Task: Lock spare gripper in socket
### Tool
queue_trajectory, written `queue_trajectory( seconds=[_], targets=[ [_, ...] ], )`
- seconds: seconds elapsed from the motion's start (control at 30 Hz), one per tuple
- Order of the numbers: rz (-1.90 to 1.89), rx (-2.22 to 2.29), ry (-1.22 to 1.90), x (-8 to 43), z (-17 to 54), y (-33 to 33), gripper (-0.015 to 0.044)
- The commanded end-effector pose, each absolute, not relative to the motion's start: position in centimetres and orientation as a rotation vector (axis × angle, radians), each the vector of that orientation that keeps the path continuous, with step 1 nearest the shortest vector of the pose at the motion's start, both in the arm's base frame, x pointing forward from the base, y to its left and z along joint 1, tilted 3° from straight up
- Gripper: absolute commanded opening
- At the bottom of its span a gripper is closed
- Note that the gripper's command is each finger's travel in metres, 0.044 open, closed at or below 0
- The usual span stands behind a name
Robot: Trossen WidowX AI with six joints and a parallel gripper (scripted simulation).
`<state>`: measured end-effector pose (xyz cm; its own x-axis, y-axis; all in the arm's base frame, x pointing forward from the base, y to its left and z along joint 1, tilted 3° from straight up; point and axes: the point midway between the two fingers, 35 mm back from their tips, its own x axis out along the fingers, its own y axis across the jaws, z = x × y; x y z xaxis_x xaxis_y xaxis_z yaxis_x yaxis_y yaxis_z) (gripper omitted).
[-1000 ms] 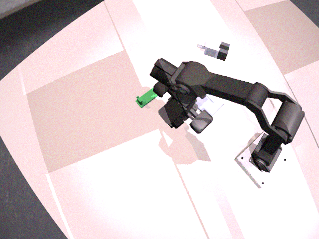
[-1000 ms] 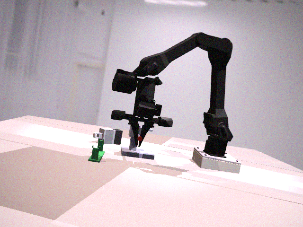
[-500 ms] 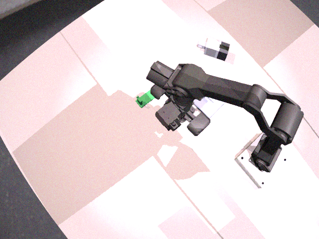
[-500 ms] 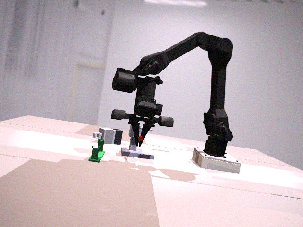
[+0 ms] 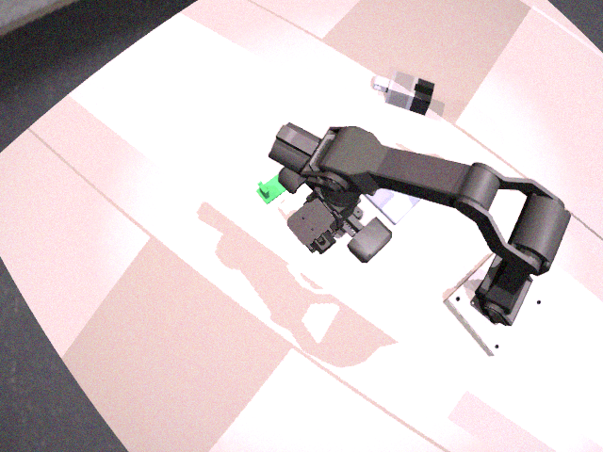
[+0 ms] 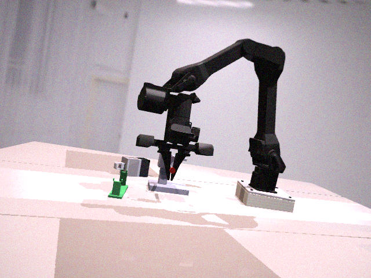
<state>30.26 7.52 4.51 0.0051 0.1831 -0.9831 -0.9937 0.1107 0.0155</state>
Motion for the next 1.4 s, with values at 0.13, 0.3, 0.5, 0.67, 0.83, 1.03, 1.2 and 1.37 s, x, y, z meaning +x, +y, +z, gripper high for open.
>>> queue_trajectory(
  seconds=[0.13,0.3,0.5,0.67,0.83,1.03,1.2,1.37],
  targets=[
    [1.209,-0.987,1.129,30.4,4.6,8.2,0.0000],
    [1.209,-0.987,1.130,30.4,4.6,8.6,0.0000],
    [1.209,-0.987,1.131,30.5,4.7,9.1,0.0000],
    [1.210,-0.986,1.133,30.6,4.9,9.5,0.0000],
    [1.212,-0.985,1.135,30.6,5.0,9.9,0.0000],
    [1.213,-0.985,1.137,30.7,5.2,10.4,0.0000],
    [1.215,-0.984,1.139,30.8,5.3,10.9,0.0000],
    [1.216,-0.983,1.141,30.8,5.5,11.3,0.0000]
  ],
)
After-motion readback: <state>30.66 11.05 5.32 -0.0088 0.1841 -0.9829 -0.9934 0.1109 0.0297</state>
